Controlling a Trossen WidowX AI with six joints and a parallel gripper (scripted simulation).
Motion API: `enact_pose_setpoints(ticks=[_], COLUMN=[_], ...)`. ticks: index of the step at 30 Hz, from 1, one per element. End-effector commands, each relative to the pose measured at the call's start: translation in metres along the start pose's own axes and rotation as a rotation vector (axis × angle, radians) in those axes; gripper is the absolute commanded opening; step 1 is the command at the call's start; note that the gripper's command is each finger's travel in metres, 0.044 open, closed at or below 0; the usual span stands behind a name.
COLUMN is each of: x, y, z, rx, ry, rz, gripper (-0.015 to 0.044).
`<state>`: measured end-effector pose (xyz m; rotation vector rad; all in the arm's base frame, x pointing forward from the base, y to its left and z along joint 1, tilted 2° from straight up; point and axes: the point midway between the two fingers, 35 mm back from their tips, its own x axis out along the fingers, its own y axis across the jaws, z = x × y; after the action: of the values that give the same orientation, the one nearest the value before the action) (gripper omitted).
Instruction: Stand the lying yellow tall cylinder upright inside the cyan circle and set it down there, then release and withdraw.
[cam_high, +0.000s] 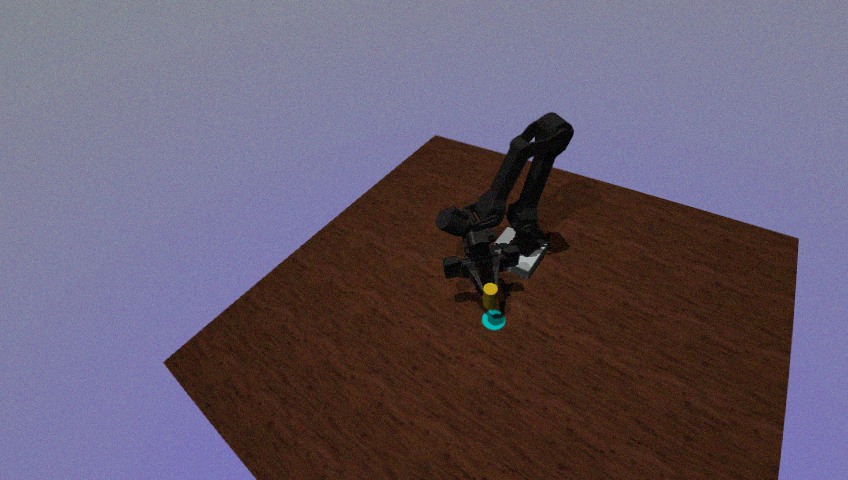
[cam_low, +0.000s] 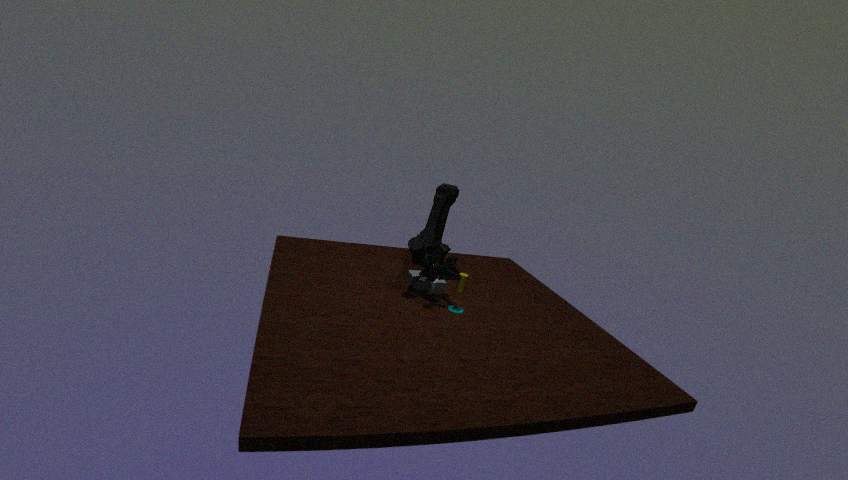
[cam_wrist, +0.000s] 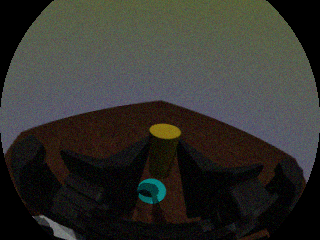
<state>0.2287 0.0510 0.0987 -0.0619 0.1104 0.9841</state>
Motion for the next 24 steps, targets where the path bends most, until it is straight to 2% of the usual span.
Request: enact_pose_setpoints(ticks=[1,24], x=[0.001,0.004], y=[0.001,0.007], z=[-0.007,-0.048], rx=[0.0,0.002], ry=[-0.003,-0.003], rz=[0.004,0.004], gripper=[0.0105,0.0105])
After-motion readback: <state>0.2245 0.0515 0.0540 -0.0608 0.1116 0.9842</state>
